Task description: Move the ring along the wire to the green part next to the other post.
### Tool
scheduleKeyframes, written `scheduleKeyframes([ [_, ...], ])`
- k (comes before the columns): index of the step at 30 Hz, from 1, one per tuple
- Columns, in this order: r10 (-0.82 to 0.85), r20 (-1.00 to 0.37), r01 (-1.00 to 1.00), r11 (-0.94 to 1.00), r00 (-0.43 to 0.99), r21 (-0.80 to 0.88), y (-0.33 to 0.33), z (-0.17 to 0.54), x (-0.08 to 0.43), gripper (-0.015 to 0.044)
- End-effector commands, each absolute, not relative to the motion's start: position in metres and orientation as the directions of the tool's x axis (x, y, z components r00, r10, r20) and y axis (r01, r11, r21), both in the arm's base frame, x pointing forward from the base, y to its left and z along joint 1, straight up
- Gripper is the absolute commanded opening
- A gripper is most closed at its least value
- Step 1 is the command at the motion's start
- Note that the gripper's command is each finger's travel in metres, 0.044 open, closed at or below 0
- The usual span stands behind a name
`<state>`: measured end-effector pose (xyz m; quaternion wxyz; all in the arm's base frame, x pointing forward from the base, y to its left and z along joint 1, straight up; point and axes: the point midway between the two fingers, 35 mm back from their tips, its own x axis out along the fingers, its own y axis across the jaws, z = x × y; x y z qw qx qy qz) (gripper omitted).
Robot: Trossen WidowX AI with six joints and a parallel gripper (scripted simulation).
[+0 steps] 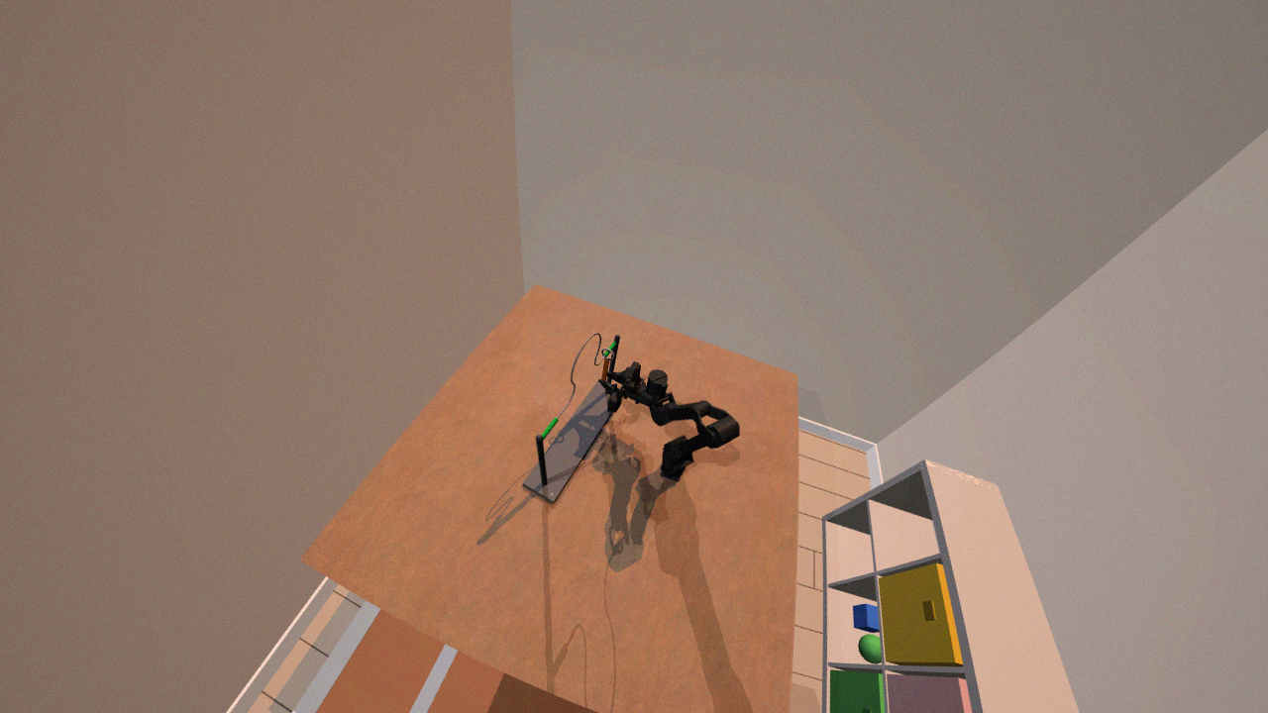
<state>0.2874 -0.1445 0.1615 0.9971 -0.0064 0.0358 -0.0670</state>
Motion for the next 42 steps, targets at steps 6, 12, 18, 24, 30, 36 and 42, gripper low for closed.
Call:
scheduleKeyframes([
  [6,-0.136,-0.072,0.136,0.991,0.988,-0.01,-0.145,0.158,0.301,0.016],
  [12,-0.136,-0.071,0.136,0.991,0.988,-0.009,-0.144,0.157,0.307,0.016],
  [18,-0.136,-0.071,0.136,0.991,0.988,-0.009,-0.144,0.157,0.307,0.016],
  [24,-0.136,-0.071,0.136,0.991,0.988,-0.009,-0.144,0.157,0.307,0.016],
  [30,-0.136,-0.071,0.136,0.991,0.988,-0.009,-0.144,0.157,0.307,0.016],
  [36,-0.136,-0.071,0.136,0.991,0.988,-0.009,-0.144,0.157,0.307,0.016],
  [42,-0.136,-0.071,0.136,0.991,0.988,-0.009,-0.144,0.157,0.307,0.016],
])
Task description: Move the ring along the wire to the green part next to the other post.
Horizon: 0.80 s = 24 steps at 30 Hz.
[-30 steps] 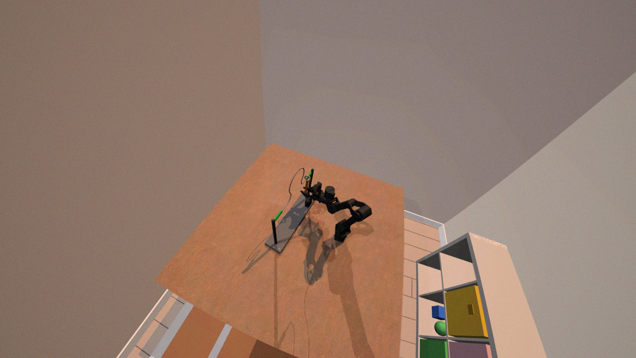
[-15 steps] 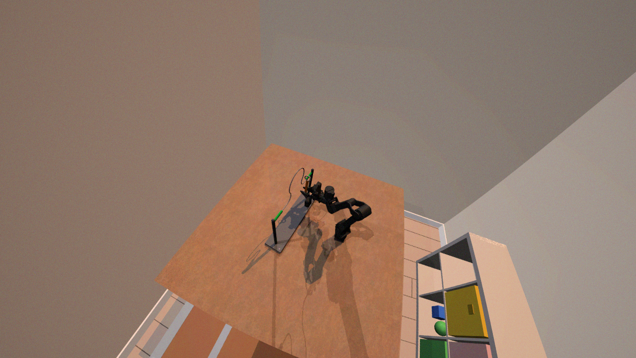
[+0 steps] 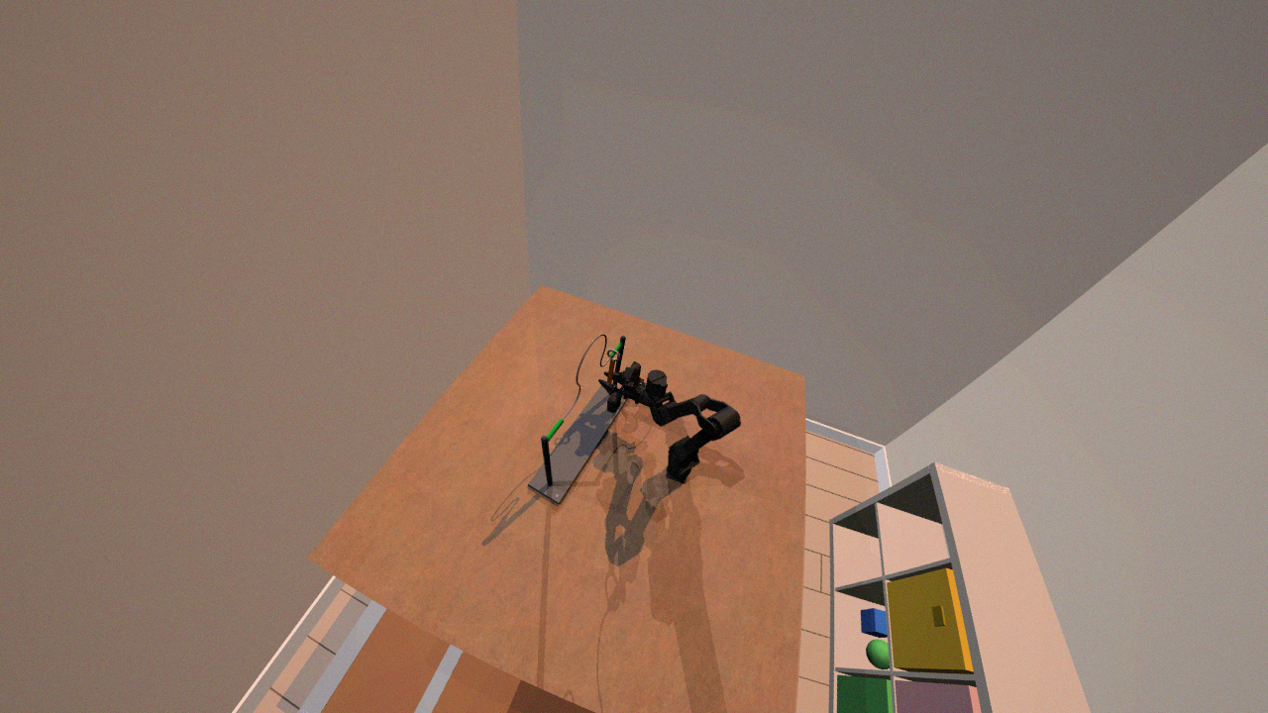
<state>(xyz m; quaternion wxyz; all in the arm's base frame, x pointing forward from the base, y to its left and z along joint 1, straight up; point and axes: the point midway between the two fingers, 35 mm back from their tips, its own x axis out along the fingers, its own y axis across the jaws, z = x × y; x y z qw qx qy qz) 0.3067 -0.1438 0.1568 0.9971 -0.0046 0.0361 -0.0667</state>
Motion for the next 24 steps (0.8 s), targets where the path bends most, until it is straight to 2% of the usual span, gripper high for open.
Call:
scheduleKeyframes([
  [1,-0.136,-0.071,0.136,0.991,0.988,-0.009,-0.1444,0.1568,0.307,0.016],
  [6,-0.133,-0.071,0.133,0.991,0.988,-0.014,-0.1438,0.1568,0.3067,0.0029],
  [8,-0.133,-0.071,0.133,0.991,0.988,-0.014,-0.1438,0.1568,0.3067,0.0015],
  [14,-0.133,-0.071,0.133,0.991,0.988,-0.014,-0.1438,0.1568,0.3067,-0.0142],
  [24,-0.134,-0.071,0.133,0.991,0.988,-0.013,-0.1439,0.1599,0.3068,-0.015],
])
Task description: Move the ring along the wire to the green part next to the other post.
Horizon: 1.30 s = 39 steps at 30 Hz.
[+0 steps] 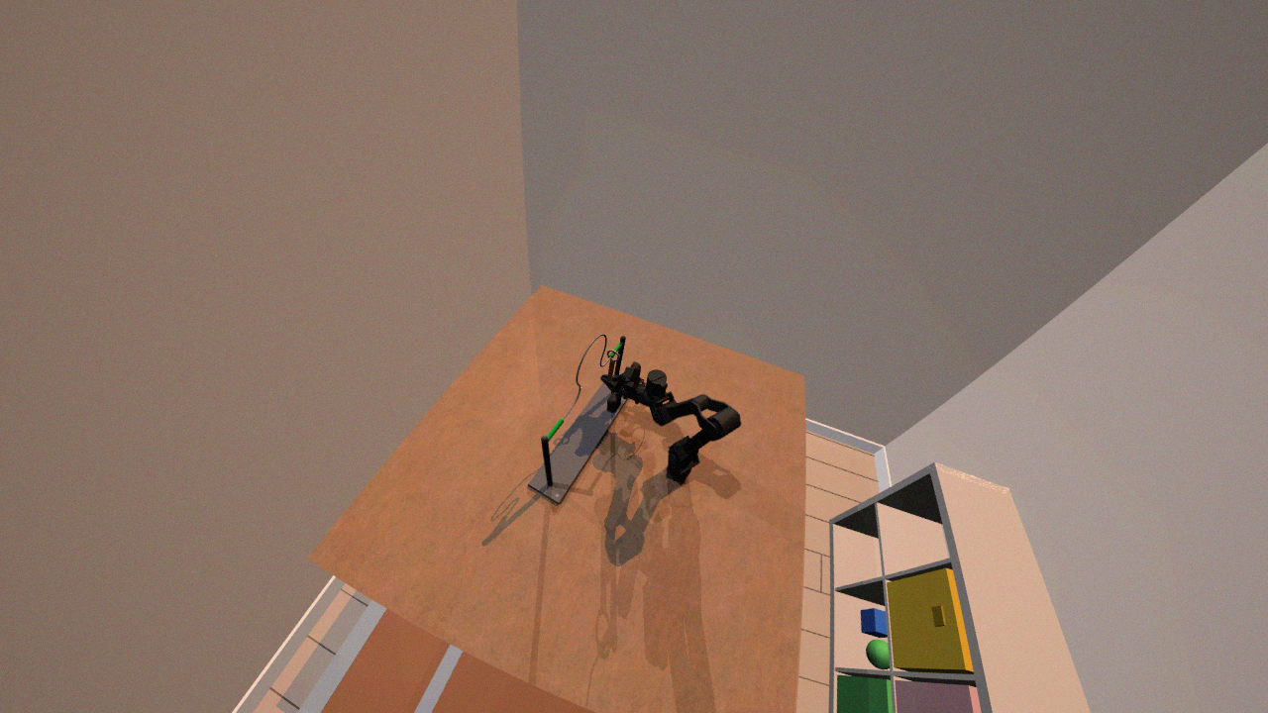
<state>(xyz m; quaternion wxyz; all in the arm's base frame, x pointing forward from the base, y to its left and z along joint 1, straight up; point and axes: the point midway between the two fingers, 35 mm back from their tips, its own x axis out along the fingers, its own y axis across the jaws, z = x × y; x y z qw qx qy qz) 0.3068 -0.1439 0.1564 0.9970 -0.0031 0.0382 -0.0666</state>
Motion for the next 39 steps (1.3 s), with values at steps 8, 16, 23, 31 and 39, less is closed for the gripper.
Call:
scheduleKeyframes([
  [8,-0.135,-0.071,0.134,0.991,0.988,-0.011,-0.1439,0.1676,0.3067,-0.015],
  [16,-0.135,-0.071,0.134,0.991,0.988,-0.011,-0.1439,0.1676,0.3067,-0.015],
  [23,-0.135,-0.071,0.134,0.991,0.988,-0.011,-0.1439,0.1676,0.3067,-0.015],
  [31,-0.135,-0.071,0.134,0.991,0.988,-0.011,-0.1439,0.1676,0.3067,-0.015],
  [39,-0.135,-0.071,0.134,0.991,0.988,-0.011,-0.1439,0.1676,0.3067,-0.015],
])
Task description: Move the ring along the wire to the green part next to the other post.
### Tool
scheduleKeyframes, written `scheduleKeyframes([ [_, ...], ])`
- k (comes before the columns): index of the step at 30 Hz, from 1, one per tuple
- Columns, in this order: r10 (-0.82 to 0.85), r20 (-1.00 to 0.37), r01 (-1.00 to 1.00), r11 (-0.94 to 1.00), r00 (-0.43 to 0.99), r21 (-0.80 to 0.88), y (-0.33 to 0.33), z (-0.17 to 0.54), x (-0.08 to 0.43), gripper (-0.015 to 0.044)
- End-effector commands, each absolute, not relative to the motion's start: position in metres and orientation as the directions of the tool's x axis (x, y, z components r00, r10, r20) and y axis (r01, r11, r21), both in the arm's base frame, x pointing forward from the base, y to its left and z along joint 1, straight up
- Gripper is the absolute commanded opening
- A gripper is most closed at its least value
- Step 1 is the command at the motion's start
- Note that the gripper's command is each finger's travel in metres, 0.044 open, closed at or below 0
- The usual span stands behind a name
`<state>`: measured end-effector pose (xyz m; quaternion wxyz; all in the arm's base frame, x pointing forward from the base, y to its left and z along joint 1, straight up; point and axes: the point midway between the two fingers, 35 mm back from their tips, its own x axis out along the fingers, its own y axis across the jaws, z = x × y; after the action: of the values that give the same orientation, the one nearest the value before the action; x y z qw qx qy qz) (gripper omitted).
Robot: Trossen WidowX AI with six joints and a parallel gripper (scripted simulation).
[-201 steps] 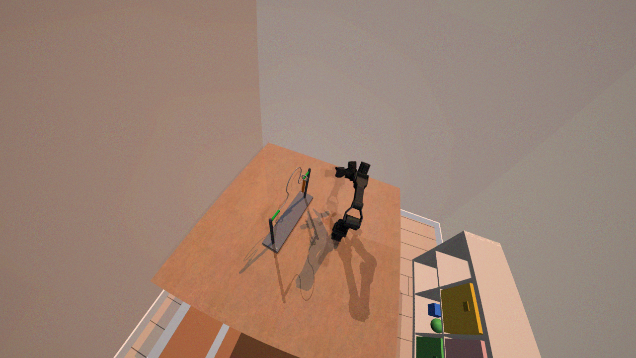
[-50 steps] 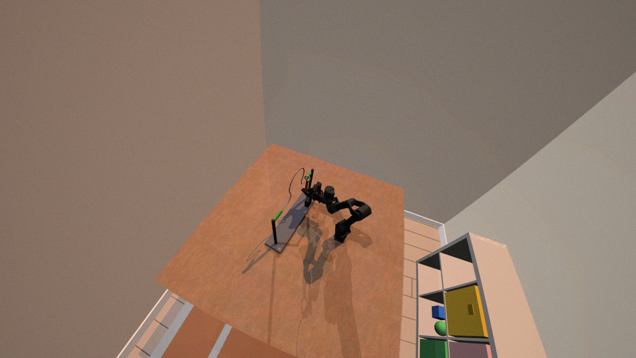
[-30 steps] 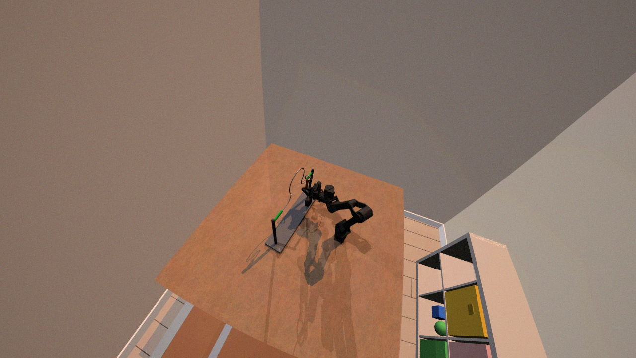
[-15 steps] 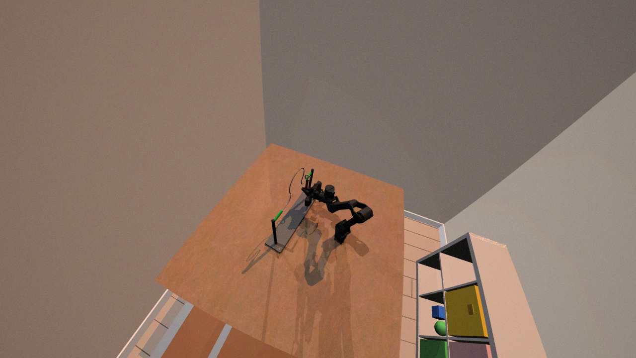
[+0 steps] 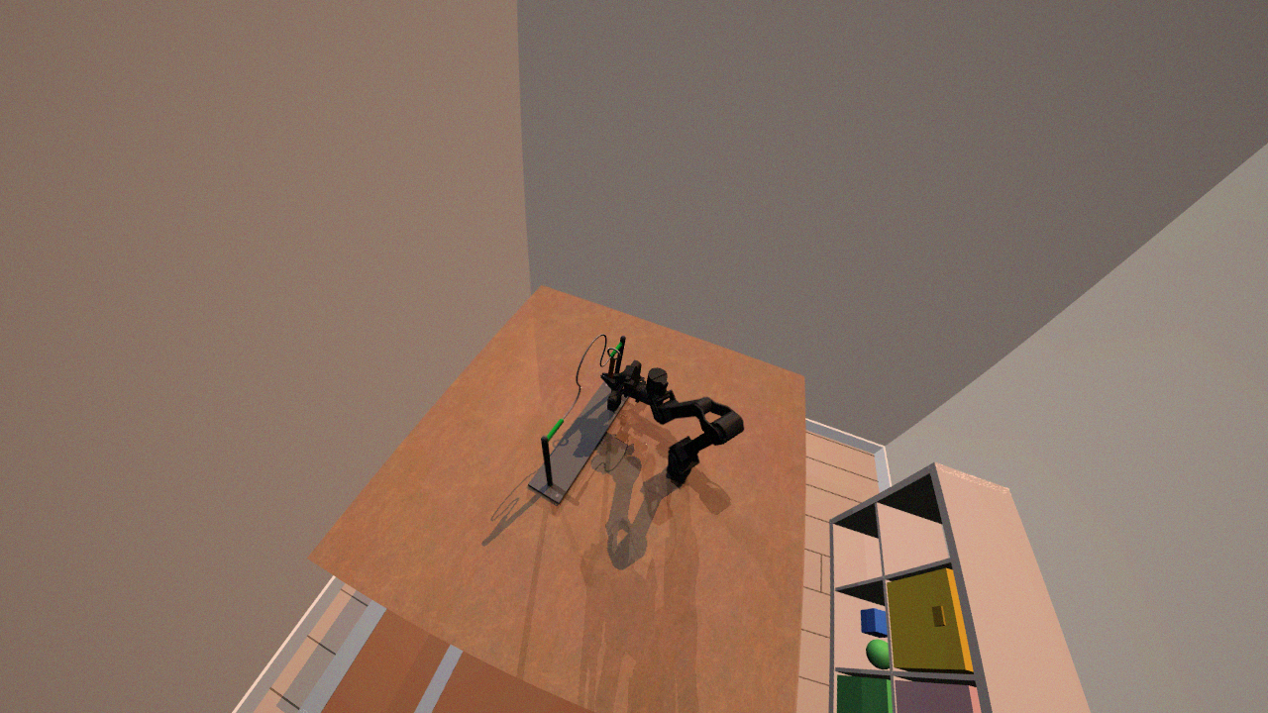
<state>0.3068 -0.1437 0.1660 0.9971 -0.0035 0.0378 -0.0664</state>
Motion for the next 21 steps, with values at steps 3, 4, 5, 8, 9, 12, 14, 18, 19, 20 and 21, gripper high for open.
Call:
scheduleKeyframes([
  [3,-0.134,-0.071,0.134,0.991,0.988,-0.011,-0.141,0.168,0.307,-0.015],
  [4,-0.134,-0.072,0.133,0.991,0.988,-0.011,-0.14,0.168,0.307,-0.015],
  [5,-0.133,-0.072,0.133,0.991,0.988,-0.011,-0.139,0.168,0.307,-0.015],
  [8,-0.133,-0.072,0.132,0.991,0.989,-0.01,-0.136,0.168,0.308,-0.015],
  [9,-0.132,-0.073,0.132,0.991,0.989,-0.01,-0.135,0.168,0.308,-0.015],
  [12,-0.132,-0.073,0.131,0.991,0.989,-0.009,-0.132,0.168,0.308,-0.015],
  [14,-0.131,-0.073,0.131,0.991,0.989,-0.009,-0.13,0.168,0.309,-0.015],
  [18,-0.13,-0.073,0.13,0.991,0.989,-0.007,-0.126,0.168,0.309,-0.015],
  [19,-0.13,-0.073,0.13,0.991,0.989,-0.007,-0.125,0.168,0.31,-0.015],
  [20,-0.13,-0.073,0.13,0.992,0.989,-0.006,-0.124,0.168,0.31,-0.015],
  [21,-0.13,-0.073,0.13,0.992,0.989,-0.005,-0.123,0.168,0.31,-0.015],
])
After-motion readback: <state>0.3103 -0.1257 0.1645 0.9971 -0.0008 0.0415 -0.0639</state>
